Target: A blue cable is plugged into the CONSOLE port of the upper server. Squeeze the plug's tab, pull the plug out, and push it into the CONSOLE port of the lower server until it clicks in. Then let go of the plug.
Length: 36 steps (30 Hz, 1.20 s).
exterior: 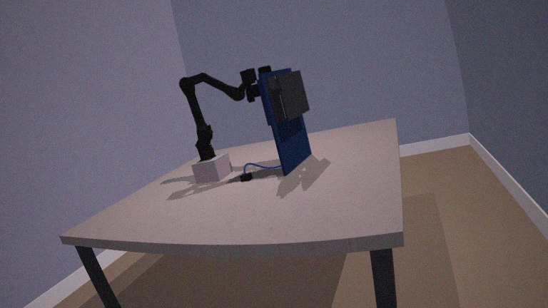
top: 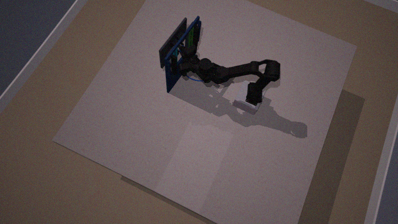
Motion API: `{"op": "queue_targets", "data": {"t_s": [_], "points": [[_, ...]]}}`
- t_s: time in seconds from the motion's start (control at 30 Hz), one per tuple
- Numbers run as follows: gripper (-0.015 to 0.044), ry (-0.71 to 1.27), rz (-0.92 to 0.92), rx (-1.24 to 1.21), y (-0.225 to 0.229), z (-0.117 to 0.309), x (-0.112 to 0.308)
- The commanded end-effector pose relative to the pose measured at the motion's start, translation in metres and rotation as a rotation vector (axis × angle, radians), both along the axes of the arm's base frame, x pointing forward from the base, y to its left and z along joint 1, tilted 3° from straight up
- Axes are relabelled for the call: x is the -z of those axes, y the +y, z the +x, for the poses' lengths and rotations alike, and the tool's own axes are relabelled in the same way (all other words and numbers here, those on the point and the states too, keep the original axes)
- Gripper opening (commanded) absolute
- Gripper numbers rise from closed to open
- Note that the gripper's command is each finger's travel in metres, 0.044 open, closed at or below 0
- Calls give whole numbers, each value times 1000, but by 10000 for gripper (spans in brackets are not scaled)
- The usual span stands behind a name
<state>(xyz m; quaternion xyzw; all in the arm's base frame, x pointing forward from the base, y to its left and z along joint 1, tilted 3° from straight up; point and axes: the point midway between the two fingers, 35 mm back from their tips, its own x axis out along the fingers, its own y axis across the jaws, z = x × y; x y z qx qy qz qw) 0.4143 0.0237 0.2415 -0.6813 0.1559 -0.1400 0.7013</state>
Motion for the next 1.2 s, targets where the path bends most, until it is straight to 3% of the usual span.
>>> {"op": "queue_targets", "data": {"t_s": [0.0, 0.27, 1.17], "points": [[53, 0, 0, 1, 0, 0, 0], [0, 0, 0, 1, 0, 0, 0], [0, 2, -3, -1, 2, -12, 0]]}}
